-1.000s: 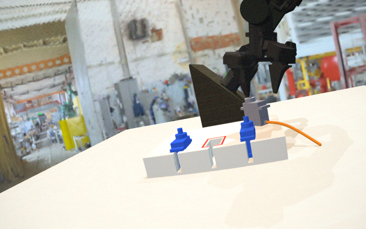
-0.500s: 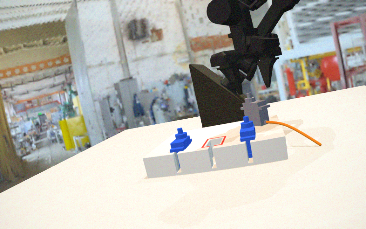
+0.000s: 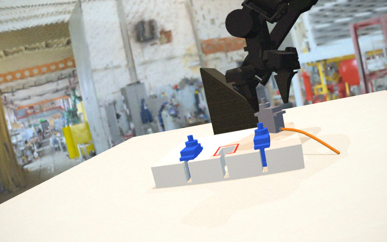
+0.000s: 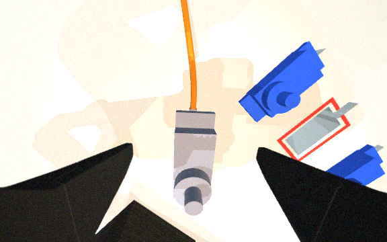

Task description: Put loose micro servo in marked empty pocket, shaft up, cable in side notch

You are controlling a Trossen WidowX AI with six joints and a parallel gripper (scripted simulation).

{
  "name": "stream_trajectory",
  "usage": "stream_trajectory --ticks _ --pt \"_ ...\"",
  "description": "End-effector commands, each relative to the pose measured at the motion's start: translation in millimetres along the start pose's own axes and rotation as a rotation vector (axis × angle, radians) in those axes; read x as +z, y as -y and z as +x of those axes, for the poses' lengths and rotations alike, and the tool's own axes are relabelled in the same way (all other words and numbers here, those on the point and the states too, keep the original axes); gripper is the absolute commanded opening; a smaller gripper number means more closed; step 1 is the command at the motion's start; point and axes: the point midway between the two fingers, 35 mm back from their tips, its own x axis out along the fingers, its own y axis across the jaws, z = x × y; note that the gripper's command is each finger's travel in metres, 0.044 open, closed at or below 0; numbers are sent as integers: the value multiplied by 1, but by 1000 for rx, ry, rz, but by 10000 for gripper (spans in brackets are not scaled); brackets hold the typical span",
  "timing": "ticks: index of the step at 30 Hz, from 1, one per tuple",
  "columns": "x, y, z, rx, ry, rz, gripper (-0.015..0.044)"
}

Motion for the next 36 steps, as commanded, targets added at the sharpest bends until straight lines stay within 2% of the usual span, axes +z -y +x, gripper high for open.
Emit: stream_trajectory --ticks 1,5,17,22,26,31,36 --pt "0 -1 7 5 2 3 440" --pt "0 -1 10 5 2 3 440" --pt "0 -1 10 5 2 3 125" --pt "0 -1 10 5 2 3 92" --pt "0 -1 2 5 1 3 0" --pt "-1 -4 -19 5 1 4 0" --pt "1 -4 -20 5 1 4 0"
